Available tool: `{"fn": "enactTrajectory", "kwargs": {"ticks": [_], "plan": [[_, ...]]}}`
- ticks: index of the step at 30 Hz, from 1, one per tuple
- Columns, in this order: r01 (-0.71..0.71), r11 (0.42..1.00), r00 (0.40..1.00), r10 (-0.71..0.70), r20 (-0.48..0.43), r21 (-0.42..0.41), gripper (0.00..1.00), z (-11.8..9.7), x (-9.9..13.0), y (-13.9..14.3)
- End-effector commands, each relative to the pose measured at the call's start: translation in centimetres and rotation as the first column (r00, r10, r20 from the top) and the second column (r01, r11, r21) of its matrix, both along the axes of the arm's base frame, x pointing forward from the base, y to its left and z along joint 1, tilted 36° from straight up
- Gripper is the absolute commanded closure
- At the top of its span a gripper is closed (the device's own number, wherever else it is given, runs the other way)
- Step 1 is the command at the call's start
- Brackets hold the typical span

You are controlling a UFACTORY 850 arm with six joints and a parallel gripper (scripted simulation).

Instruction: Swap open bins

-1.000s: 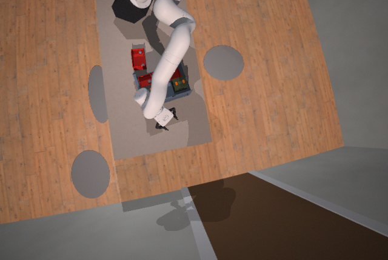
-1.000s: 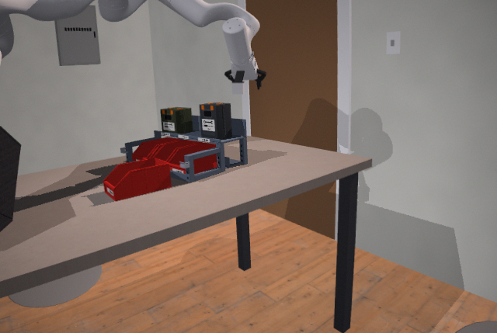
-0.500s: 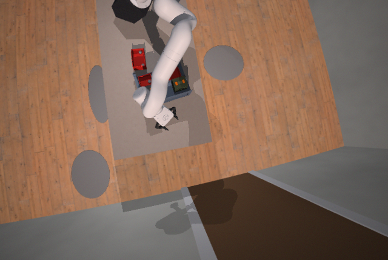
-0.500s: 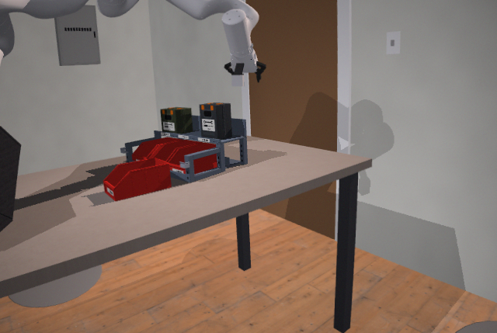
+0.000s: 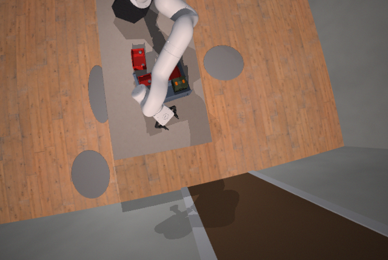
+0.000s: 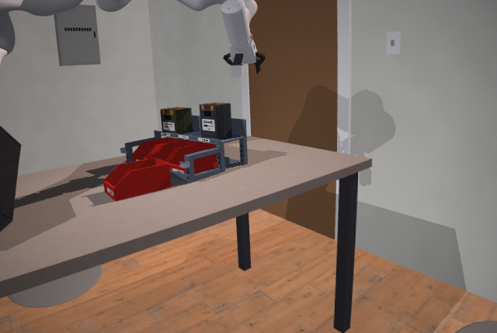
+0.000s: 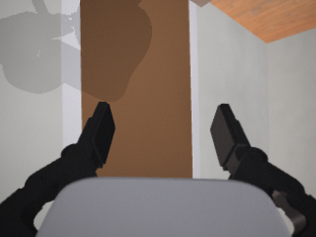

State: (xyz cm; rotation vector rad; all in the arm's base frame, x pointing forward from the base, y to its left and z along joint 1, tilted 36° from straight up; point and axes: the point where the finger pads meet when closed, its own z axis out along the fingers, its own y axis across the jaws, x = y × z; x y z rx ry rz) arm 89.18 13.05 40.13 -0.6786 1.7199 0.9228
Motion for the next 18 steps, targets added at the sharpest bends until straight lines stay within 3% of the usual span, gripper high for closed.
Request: {"fn": "enactTrajectory", "kwargs": {"ticks": [1, 18], "plan": [[0.001, 1.000, 1.000, -0.001, 0.002, 0.000, 0.00, 0.3, 0.0, -0.1], [0.005, 1.000, 1.000, -0.005, -0.028, -0.017, 0.00, -0.3, -1.5, -0.5]]}}
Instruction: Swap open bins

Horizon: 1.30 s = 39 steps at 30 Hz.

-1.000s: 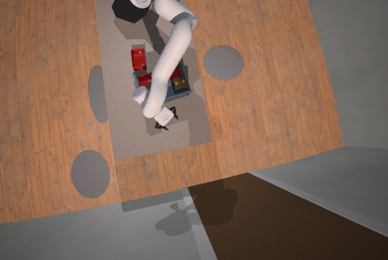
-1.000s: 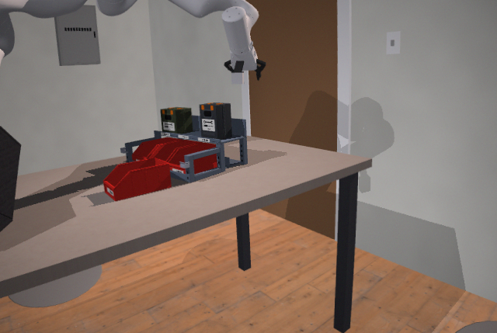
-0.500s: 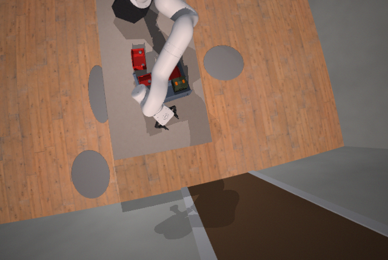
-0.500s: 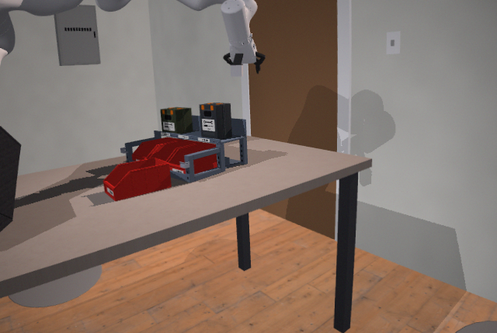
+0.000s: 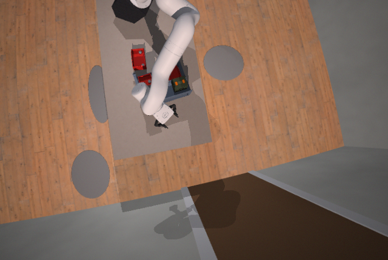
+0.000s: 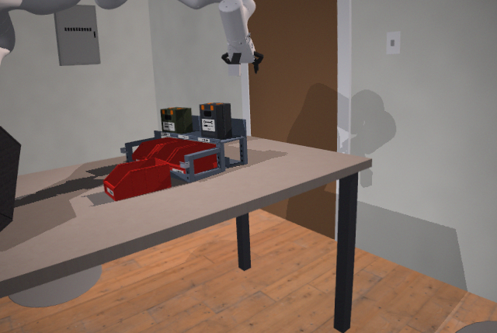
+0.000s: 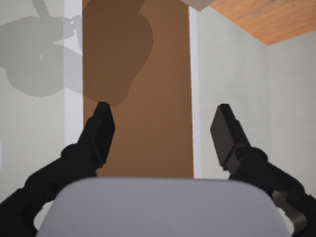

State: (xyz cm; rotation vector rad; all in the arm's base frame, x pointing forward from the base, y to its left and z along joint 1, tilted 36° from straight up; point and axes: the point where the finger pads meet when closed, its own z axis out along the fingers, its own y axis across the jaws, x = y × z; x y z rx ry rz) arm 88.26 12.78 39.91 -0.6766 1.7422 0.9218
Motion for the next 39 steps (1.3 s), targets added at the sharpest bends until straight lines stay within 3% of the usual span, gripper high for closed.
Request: {"fn": "enactTrajectory", "kwargs": {"ticks": [1, 9, 17, 19, 31, 34, 36, 39], "plan": [[0.003, 1.000, 1.000, -0.003, -0.010, -0.007, 0.00, 0.0, -0.6, -0.2], [0.007, 1.000, 0.999, -0.008, -0.049, -0.029, 0.00, -0.8, -2.9, -0.6], [0.011, 0.997, 0.992, -0.020, -0.124, -0.072, 0.00, -2.2, -7.2, -1.4], [0.011, 0.997, 0.992, -0.020, -0.124, -0.072, 0.00, -2.2, -7.2, -1.4], [0.014, 0.985, 0.954, -0.065, -0.294, -0.174, 0.00, -5.5, -17.3, -3.2], [0.012, 0.981, 0.942, -0.077, -0.328, -0.195, 0.00, -6.2, -19.3, -3.6], [0.012, 0.981, 0.942, -0.077, -0.328, -0.195, 0.00, -6.2, -19.3, -3.6], [0.008, 0.974, 0.921, -0.095, -0.378, -0.227, 0.00, -7.2, -22.4, -4.2]]}}
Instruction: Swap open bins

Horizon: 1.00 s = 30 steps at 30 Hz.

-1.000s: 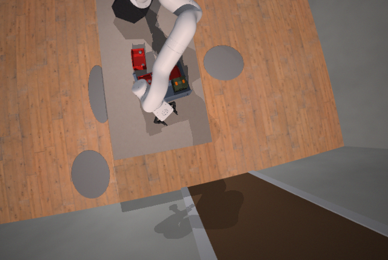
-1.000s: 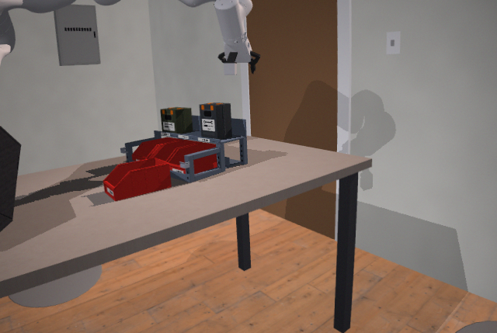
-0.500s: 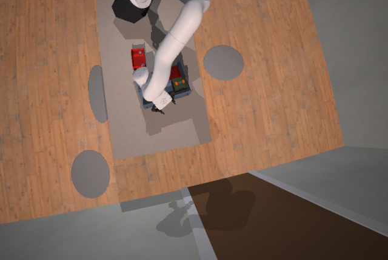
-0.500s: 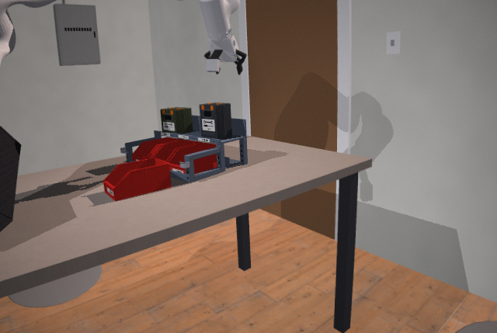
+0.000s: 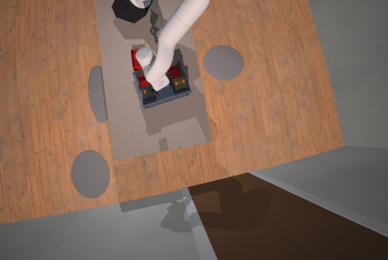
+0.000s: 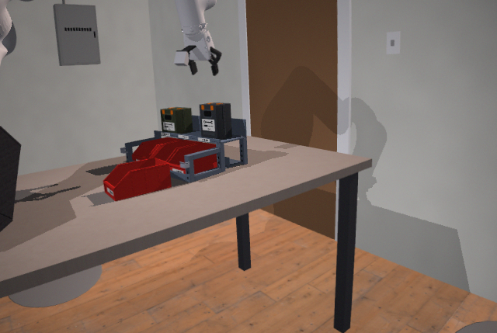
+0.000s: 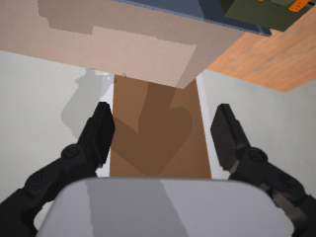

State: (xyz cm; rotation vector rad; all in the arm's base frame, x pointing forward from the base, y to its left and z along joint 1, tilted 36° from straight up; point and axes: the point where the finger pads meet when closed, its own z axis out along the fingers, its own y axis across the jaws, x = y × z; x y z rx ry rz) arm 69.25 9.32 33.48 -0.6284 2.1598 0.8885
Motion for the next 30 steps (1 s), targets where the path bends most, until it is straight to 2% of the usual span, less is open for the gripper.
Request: {"fn": "enactTrajectory", "kwargs": {"ticks": [1, 2, 3, 7, 8, 12, 14, 23, 30], "plan": [[0.012, 0.999, 0.997, -0.016, -0.075, -0.046, 0.00, -1.2, -4.5, -0.9], [0.014, 0.998, 0.995, -0.019, -0.093, -0.057, 0.00, -1.5, -5.6, -1.1], [0.014, 0.998, 0.995, -0.019, -0.093, -0.057, 0.00, -1.5, -5.6, -1.1], [0.018, 0.995, 0.985, -0.035, -0.168, -0.102, 0.00, -2.9, -9.8, -1.9], [0.018, 0.995, 0.985, -0.035, -0.168, -0.102, 0.00, -2.9, -9.8, -1.9], [0.019, 0.989, 0.970, -0.053, -0.238, -0.144, 0.00, -4.3, -13.9, -2.7], [0.019, 0.989, 0.970, -0.053, -0.238, -0.144, 0.00, -4.3, -13.9, -2.7], [0.013, 0.976, 0.931, -0.090, -0.353, -0.216, 0.00, -6.6, -21.0, -4.0], [0.008, 0.971, 0.914, -0.105, -0.393, -0.241, 0.00, -7.4, -23.5, -4.5]]}}
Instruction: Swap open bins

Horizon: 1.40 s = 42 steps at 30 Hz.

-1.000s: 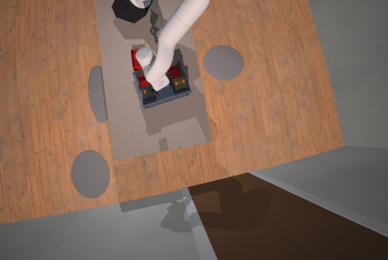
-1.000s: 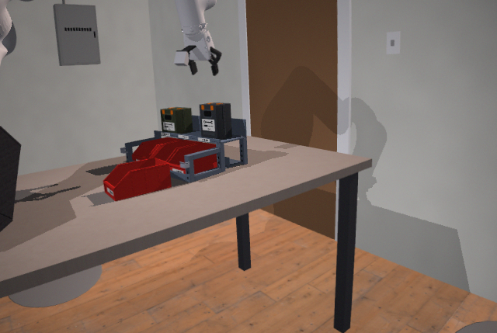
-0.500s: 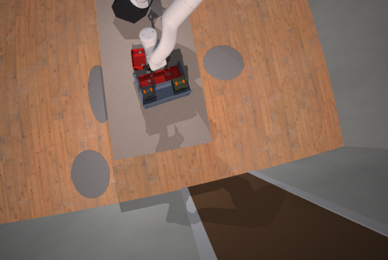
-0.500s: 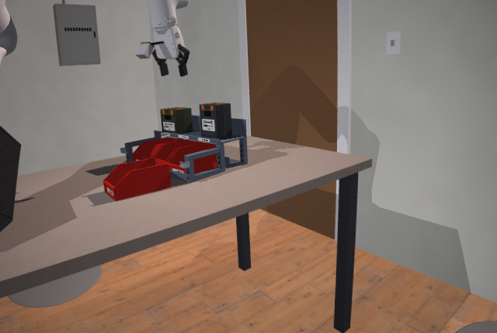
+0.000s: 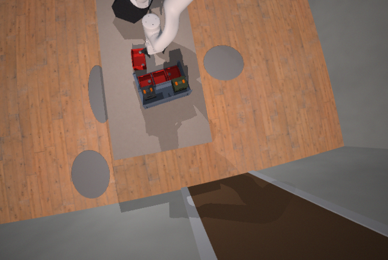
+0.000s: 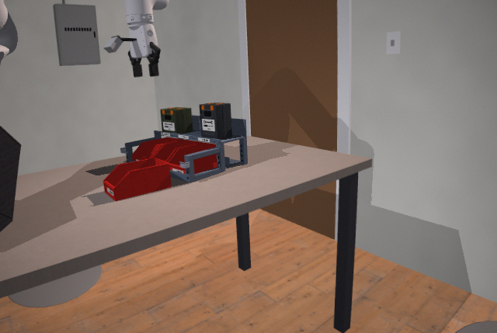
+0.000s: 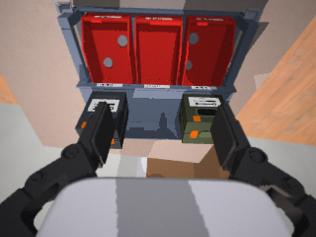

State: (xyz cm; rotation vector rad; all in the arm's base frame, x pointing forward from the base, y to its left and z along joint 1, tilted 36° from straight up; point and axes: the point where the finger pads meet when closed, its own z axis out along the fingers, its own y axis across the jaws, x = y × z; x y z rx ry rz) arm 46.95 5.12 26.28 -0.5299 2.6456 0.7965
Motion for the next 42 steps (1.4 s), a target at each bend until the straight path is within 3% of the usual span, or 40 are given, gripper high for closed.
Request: {"fn": "enactTrajectory", "kwargs": {"ticks": [1, 8, 20, 33, 42], "plan": [[0.003, 1.000, 1.000, -0.003, -0.020, -0.013, 0.00, -0.2, -1.2, -0.3], [0.005, 1.000, 0.999, -0.006, -0.041, -0.025, 0.00, -0.6, -2.3, -0.5], [0.005, 1.000, 0.999, -0.006, -0.045, -0.025, 0.00, -1.1, -2.4, -0.2], [0.005, 1.000, 0.999, -0.006, -0.045, -0.025, 0.00, -6.2, -1.3, 3.4], [0.005, 1.000, 0.999, -0.006, -0.045, -0.025, 0.00, -8.2, -0.9, 4.7]]}}
